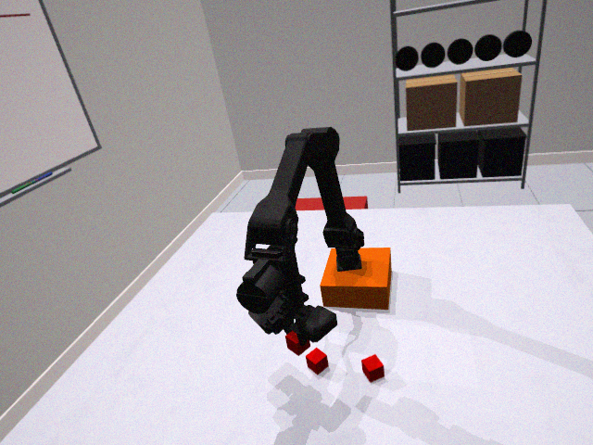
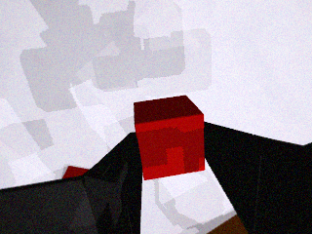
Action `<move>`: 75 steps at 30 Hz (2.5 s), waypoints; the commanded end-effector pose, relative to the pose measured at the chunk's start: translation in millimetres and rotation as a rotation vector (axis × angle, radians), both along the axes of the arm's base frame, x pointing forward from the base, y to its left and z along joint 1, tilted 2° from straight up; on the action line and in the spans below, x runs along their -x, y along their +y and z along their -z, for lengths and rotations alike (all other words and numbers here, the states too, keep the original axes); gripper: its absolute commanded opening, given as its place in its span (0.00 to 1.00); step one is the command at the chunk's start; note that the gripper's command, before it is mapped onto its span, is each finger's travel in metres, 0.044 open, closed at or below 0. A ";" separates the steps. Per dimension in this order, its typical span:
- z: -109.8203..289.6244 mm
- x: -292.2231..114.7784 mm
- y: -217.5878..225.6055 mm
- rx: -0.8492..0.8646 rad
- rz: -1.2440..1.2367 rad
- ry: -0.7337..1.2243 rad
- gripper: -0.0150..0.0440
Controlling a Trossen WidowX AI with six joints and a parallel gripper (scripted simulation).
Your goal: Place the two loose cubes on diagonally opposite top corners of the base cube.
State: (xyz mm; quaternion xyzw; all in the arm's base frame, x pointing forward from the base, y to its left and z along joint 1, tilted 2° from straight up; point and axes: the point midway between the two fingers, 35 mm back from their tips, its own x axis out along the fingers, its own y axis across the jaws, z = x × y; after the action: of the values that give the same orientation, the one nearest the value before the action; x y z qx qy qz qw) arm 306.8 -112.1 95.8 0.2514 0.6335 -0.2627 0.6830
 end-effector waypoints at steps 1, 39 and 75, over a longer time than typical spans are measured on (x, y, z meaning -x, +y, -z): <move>5.3 1.7 13.7 0.001 -0.026 0.010 0.43; 32.7 14.1 126.9 0.004 -0.306 0.019 0.43; 65.0 20.0 147.1 0.005 -0.360 0.020 0.43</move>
State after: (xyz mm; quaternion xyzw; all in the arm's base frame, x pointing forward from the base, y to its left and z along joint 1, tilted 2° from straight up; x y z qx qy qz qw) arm 290.0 35.9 36.5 0.1302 0.6705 -0.1363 0.7175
